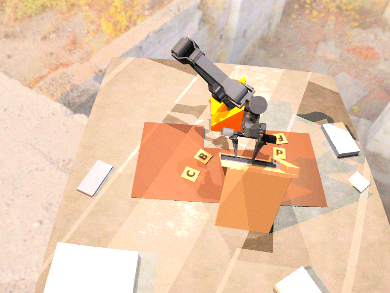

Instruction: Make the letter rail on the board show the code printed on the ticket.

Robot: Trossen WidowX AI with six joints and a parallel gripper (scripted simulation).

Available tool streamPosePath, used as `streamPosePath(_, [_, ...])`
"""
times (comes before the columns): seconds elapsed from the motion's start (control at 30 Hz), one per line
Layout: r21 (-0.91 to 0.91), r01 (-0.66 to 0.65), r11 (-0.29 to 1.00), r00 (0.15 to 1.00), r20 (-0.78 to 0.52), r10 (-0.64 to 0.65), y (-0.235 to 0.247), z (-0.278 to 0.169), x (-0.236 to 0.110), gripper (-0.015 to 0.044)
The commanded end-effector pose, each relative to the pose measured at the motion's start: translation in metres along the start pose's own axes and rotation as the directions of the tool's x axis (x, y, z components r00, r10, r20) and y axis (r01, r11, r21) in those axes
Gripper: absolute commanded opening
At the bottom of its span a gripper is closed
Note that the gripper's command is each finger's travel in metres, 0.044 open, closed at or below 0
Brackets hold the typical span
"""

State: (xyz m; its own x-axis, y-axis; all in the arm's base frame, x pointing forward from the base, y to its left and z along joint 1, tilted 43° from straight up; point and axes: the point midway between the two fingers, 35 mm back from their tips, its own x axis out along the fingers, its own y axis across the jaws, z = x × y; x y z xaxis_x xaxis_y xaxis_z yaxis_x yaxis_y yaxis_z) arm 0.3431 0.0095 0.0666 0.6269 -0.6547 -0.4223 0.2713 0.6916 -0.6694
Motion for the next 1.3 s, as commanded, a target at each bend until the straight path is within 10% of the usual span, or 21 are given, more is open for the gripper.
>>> streamPosePath(0.0, [0.008,0.005,1.000,1.000,0.003,-0.005,0.002,0.002,0.000,0.0000])
streamPosePath(1.27, [0.009,0.004,1.000,1.000,0.004,-0.004,0.023,0.002,0.000,0.0000])
